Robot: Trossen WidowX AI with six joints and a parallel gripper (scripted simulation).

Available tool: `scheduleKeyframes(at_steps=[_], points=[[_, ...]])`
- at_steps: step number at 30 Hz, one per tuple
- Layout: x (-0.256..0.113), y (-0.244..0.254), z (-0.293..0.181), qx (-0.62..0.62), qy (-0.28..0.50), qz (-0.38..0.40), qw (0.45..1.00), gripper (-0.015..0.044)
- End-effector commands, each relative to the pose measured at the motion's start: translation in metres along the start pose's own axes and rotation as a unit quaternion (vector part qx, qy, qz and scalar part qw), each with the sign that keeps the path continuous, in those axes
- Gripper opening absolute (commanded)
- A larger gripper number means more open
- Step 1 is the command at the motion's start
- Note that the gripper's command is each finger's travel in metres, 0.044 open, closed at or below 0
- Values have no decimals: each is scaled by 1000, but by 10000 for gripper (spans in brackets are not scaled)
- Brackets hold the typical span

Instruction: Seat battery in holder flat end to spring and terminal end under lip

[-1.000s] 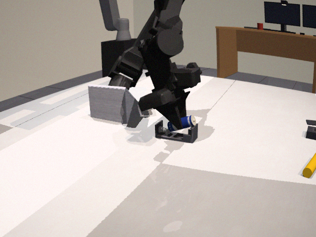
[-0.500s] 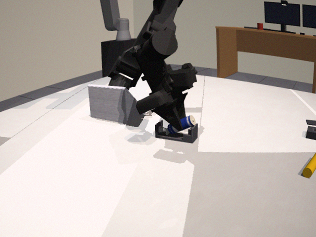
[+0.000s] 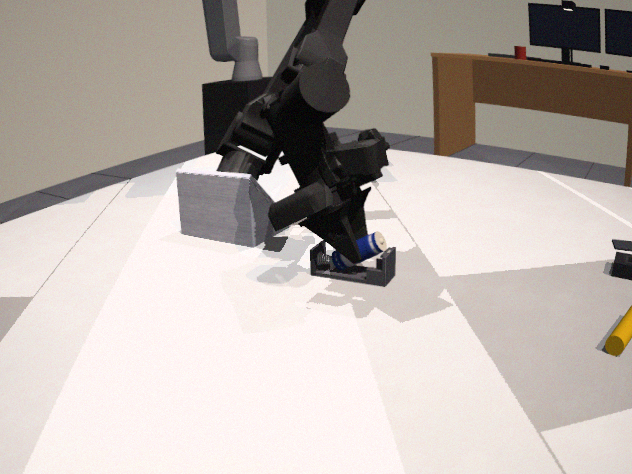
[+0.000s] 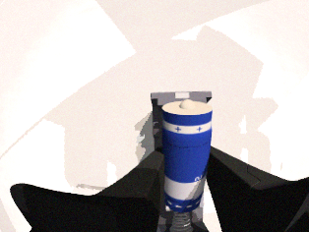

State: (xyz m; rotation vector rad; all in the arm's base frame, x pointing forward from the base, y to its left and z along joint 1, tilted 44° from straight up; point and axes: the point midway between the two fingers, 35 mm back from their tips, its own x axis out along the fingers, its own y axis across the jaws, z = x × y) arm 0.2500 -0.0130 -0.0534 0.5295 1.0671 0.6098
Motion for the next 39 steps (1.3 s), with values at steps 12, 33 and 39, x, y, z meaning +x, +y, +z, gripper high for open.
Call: scheduleKeyframes(at_steps=[12,33,39], points=[[-6,0,-15,1,4,0,1000,85],[0,-2,-12,0,68,1,998,85],[2,-3,-11,0,89,1,996,85]])
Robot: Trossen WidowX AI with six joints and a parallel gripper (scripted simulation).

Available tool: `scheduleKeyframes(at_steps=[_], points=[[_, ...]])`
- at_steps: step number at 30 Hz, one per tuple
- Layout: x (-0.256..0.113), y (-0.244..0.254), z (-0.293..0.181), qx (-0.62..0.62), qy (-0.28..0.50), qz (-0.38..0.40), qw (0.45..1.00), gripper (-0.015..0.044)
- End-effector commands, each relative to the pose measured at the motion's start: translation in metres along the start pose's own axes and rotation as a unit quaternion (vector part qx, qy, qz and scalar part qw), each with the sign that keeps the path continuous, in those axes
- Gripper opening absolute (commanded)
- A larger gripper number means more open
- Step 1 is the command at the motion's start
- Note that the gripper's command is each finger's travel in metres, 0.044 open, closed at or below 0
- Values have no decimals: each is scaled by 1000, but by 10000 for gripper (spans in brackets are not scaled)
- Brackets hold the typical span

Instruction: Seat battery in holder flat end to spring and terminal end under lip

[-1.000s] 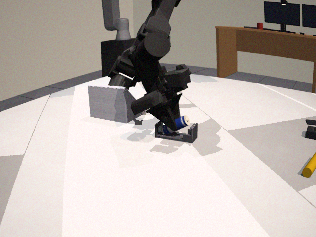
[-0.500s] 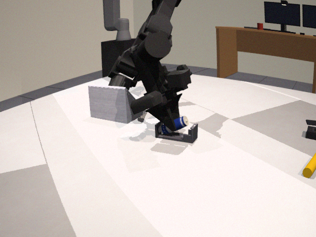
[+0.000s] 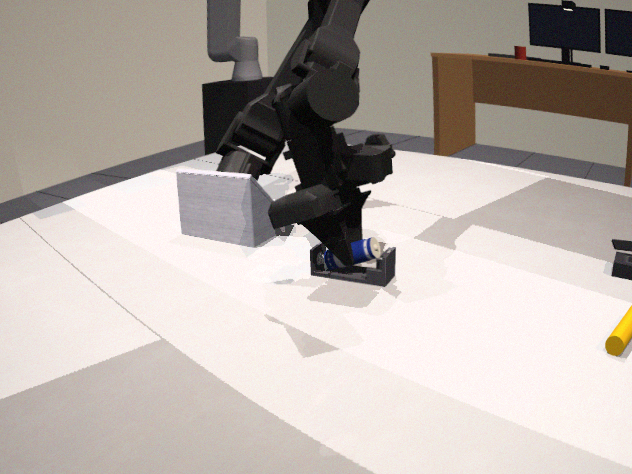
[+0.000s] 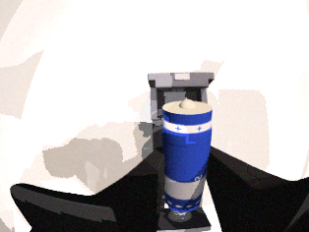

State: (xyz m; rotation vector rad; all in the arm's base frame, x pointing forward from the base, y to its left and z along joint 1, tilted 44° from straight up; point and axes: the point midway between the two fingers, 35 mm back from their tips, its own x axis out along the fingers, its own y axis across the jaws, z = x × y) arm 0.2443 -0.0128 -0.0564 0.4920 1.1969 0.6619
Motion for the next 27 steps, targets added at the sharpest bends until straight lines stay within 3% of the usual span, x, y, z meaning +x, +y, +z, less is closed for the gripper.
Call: scheduleKeyframes(at_steps=[1,27], points=[[3,-2,-4,2,22,-2,1000,85],[8,-1,1,0,116,-1,993,85]])
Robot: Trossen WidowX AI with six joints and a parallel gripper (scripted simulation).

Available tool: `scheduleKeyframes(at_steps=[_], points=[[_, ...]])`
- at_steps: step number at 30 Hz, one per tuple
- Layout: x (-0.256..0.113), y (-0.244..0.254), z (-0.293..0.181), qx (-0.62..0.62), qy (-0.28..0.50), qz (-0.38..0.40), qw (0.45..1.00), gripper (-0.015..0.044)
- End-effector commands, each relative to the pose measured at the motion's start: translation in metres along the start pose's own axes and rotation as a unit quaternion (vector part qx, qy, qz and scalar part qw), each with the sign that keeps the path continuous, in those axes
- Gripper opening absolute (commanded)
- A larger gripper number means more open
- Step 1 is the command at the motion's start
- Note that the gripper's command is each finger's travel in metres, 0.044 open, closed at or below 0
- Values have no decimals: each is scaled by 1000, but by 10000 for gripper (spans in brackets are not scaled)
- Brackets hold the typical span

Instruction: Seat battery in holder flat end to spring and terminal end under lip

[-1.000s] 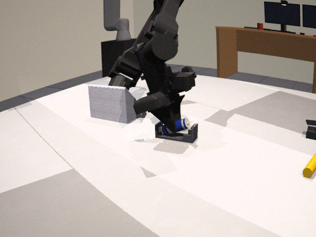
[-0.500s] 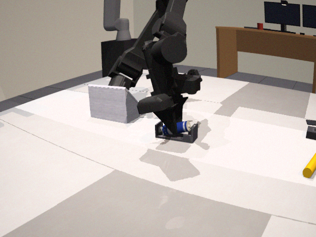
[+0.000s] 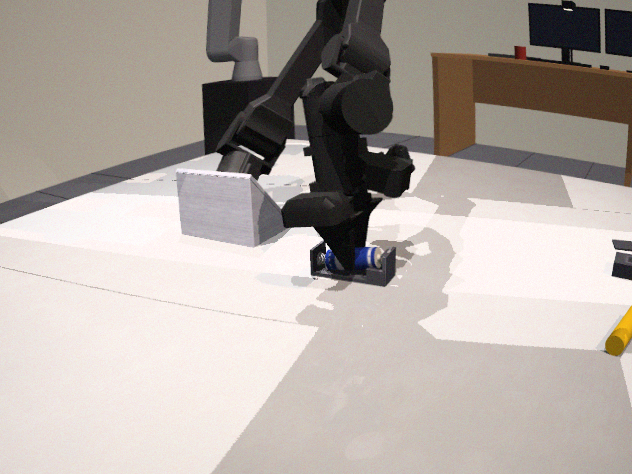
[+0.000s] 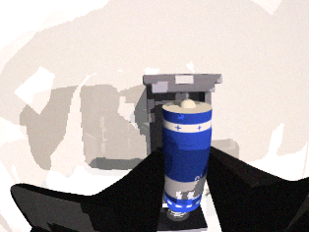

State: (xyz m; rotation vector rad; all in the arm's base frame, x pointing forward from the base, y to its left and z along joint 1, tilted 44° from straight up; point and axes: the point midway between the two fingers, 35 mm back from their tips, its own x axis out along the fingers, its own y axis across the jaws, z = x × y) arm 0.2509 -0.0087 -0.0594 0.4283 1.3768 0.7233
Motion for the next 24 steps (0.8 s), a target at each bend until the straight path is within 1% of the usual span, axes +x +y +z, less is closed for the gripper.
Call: scheduleKeyframes(at_steps=[1,19,24], points=[[3,-1,-4,3,24,1,1000,85],[4,3,-1,-2,90,-2,996,85],[4,3,0,-3,97,-4,995,85]])
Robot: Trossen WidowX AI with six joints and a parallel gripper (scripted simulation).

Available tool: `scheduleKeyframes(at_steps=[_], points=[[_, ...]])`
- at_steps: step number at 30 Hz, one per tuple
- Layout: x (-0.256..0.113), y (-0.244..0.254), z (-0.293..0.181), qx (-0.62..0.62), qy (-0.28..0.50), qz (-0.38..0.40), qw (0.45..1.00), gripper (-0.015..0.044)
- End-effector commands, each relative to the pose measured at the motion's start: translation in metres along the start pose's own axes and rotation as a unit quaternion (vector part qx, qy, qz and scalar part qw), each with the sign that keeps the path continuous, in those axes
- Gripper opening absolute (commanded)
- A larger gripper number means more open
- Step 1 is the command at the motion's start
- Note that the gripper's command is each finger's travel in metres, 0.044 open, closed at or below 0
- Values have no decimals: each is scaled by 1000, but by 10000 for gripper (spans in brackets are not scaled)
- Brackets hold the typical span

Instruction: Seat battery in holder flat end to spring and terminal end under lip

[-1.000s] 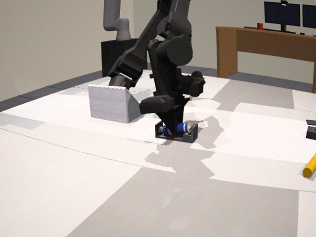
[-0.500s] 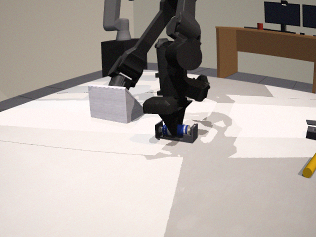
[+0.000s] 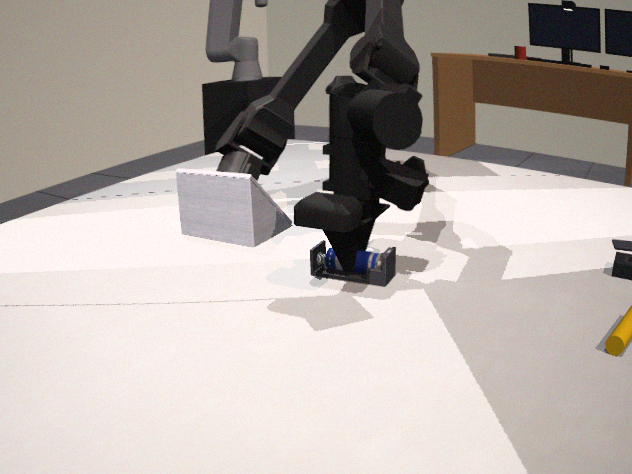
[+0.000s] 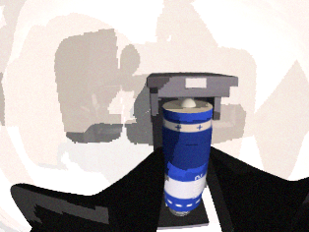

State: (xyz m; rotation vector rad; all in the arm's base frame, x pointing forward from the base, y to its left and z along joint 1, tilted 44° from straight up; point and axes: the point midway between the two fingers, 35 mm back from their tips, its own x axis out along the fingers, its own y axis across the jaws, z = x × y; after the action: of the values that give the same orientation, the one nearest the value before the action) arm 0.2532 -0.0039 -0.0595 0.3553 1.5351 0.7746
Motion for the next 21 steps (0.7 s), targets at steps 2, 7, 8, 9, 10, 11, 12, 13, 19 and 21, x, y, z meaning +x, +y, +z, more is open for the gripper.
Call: scheduleKeyframes(at_steps=[2,7,8,9,10,11,12,13,19,21], points=[[1,0,-1,3,10,2,1000,85],[1,0,3,3,11,1,1000,85],[1,0,4,3,12,1,1000,85],[1,0,5,3,12,1,1000,85],[1,0,6,3,12,1,1000,85],[1,0,7,3,12,1,1000,85],[1,0,8,3,13,1,1000,85],[1,0,9,3,13,0,1000,85],[1,0,10,3,14,0,1000,85],[1,0,10,3,14,0,1000,85]])
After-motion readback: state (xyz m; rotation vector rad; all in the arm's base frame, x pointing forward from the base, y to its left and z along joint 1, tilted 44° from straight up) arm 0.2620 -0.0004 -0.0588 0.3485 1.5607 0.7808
